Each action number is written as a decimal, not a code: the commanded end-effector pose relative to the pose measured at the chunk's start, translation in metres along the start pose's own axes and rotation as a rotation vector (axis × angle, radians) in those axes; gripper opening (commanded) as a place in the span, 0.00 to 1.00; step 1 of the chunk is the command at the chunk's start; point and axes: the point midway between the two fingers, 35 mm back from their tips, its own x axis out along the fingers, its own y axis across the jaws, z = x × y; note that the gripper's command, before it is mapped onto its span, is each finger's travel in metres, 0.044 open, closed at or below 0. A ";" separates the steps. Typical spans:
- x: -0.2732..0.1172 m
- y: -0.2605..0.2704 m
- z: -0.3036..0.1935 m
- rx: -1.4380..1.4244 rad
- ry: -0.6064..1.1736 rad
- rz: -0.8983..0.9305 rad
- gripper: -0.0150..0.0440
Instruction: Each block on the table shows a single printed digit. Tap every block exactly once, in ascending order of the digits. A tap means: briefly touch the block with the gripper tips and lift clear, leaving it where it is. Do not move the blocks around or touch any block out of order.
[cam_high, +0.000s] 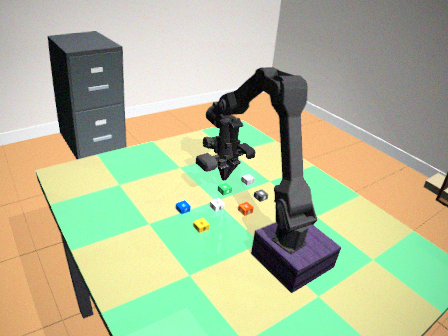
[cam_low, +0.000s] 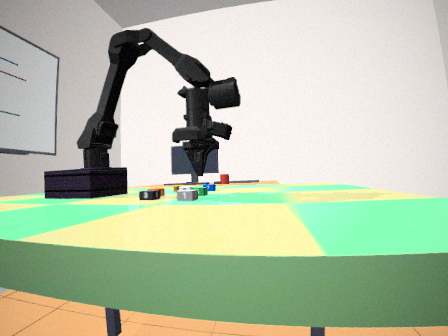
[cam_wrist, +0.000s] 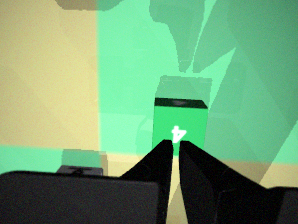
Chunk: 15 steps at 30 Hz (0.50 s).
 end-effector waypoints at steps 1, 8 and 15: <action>0.008 0.000 -0.002 0.004 0.005 -0.001 0.29; 0.019 0.000 -0.002 0.004 0.005 -0.001 0.29; 0.030 0.000 -0.002 0.004 0.006 -0.001 0.29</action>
